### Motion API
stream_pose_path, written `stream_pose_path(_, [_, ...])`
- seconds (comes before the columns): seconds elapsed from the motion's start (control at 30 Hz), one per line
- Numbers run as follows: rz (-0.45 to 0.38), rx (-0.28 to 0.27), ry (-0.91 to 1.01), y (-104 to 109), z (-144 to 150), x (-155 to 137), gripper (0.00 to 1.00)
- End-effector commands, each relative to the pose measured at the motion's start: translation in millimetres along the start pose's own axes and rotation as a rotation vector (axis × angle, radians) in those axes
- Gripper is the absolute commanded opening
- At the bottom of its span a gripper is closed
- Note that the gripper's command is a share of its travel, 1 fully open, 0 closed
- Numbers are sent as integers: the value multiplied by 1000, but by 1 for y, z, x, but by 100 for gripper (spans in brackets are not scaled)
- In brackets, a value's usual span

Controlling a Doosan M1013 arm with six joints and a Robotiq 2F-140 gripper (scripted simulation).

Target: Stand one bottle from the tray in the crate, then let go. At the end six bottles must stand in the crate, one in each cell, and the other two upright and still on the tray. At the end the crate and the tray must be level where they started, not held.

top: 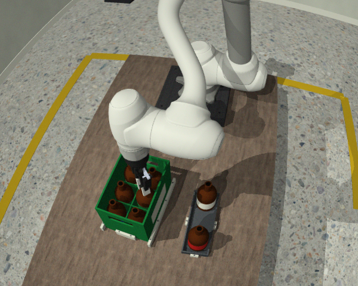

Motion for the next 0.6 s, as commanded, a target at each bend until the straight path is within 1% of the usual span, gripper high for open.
stream_pose_path(0.0, [0,0,0,0,0,0,0])
stream_pose_path(0.57, [0,0,0,-5,0,0,0])
Point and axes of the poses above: the point where the finger pads meet when closed, its own y axis back along the fingers, its own z axis across the jaws, x = y × z, the point moved 8 cm from there along y, back along the fingers, and after that the axes turned 10 degrees about -y, right-handed, at the moved point
